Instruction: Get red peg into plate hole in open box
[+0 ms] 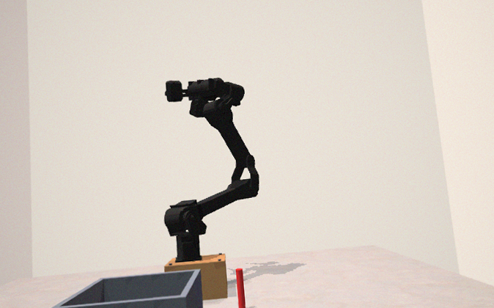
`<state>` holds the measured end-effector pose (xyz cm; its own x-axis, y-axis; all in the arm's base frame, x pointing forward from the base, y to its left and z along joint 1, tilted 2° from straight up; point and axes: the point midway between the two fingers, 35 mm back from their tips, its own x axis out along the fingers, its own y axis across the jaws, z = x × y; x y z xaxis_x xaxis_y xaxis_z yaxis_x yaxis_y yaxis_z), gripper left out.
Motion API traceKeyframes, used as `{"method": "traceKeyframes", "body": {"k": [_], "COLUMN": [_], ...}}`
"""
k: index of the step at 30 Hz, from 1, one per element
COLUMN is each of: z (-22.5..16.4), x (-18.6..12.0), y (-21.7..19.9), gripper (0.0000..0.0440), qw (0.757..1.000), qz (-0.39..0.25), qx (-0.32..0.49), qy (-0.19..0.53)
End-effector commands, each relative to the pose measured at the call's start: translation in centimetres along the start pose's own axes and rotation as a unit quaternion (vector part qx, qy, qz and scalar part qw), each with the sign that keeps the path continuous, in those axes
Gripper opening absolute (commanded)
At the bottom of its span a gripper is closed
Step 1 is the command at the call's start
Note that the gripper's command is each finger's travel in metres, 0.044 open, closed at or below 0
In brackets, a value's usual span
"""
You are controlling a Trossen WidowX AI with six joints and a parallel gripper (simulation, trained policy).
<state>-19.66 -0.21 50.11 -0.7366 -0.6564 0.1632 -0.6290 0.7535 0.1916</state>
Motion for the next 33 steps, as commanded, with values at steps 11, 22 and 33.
{"method": "traceKeyframes", "body": {"k": [11, 22, 33], "z": [-2.2, -3.4, -3.5], "x": [0.4, -0.5, -2.9], "y": [-7.3, -15.4, -23.2], "gripper": [0.0440, 0.0440, 0.0440], "qw": [0.982, 0.927, 0.839], "qz": [-0.051, -0.108, -0.164], "qx": [-0.178, -0.343, -0.486], "qy": [0.046, 0.105, 0.179]}}
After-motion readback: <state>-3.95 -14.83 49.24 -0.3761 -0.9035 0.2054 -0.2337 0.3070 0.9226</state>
